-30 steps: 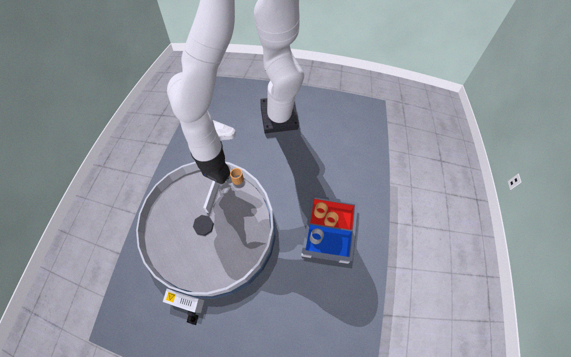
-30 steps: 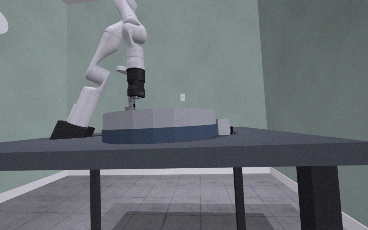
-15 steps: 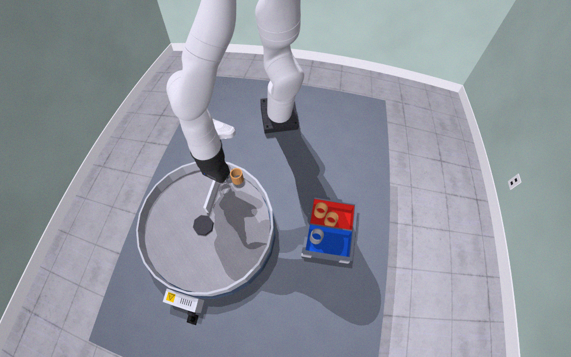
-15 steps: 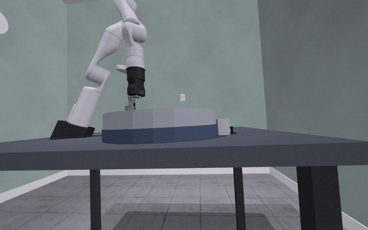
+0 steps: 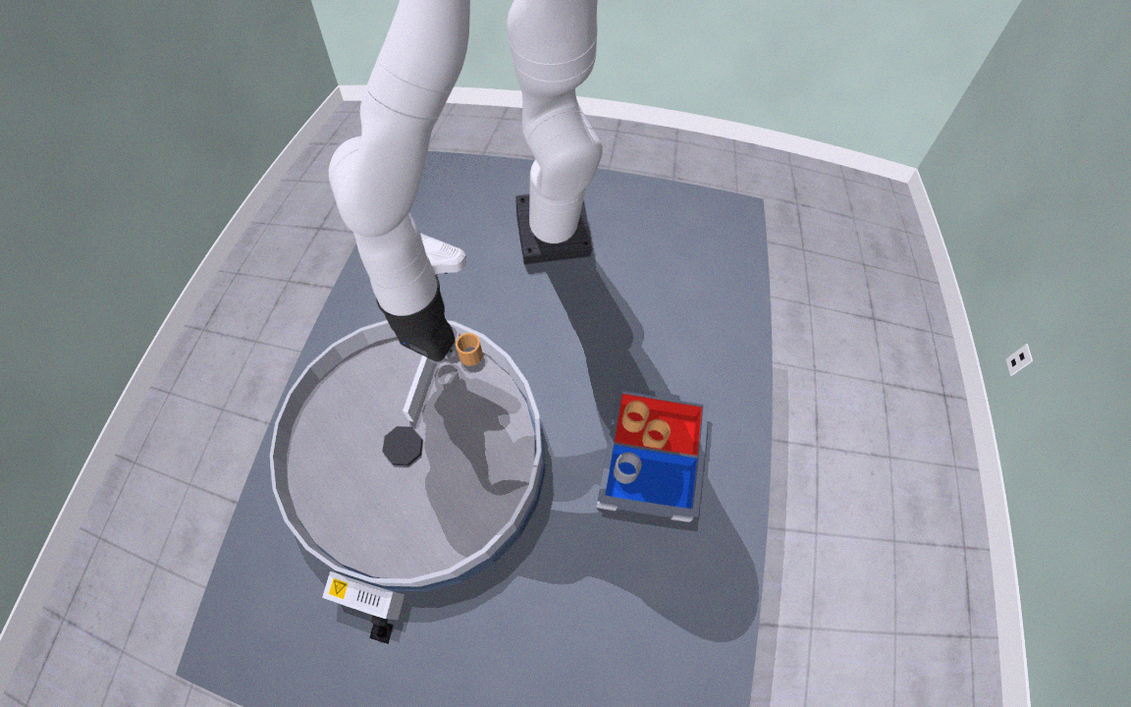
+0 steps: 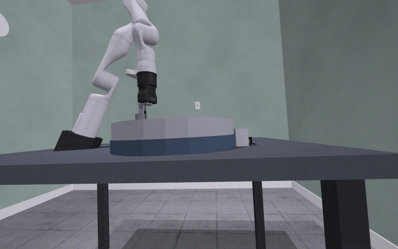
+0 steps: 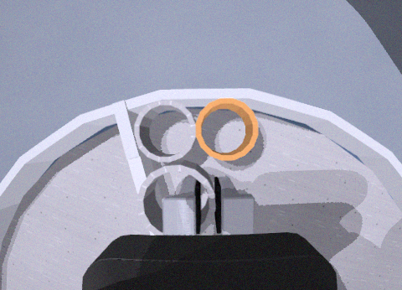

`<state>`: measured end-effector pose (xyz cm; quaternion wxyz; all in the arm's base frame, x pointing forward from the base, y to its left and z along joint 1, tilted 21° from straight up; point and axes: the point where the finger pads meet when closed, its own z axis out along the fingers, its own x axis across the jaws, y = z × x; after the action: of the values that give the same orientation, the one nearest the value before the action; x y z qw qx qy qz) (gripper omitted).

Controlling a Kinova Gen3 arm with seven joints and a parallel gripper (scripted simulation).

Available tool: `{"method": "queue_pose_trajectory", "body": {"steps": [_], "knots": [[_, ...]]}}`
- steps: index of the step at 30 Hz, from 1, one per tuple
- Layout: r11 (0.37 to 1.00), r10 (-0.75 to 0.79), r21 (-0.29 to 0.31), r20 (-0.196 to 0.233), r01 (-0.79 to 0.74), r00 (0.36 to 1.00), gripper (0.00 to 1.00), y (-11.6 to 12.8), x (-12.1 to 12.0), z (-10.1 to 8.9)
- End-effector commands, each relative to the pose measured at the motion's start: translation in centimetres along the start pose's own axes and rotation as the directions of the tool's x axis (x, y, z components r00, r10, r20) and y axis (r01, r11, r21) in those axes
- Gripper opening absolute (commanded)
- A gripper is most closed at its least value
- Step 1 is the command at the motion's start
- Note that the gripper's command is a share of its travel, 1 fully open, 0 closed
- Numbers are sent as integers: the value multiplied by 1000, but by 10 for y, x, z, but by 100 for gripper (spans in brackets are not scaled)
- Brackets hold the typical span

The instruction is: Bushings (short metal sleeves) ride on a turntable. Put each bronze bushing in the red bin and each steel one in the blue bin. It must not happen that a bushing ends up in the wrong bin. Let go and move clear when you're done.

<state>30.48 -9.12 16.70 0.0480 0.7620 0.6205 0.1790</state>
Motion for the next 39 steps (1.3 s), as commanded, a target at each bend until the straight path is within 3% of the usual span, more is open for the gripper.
{"method": "queue_pose_trajectory", "body": {"steps": [1,11,16,23,26,36,39], "knots": [[1000,0,-3,2,0,1000,0,1,0,-2],[1000,0,-3,2,0,1000,0,1,0,-4],[1000,0,-2,2,0,1000,0,1,0,-25],[1000,0,-3,2,0,1000,0,1,0,-33],[1000,0,-3,2,0,1000,0,1,0,-46],[1000,0,-3,2,0,1000,0,1,0,-46],[1000,0,-2,1,0,1000,0,2,21,-46]]}}
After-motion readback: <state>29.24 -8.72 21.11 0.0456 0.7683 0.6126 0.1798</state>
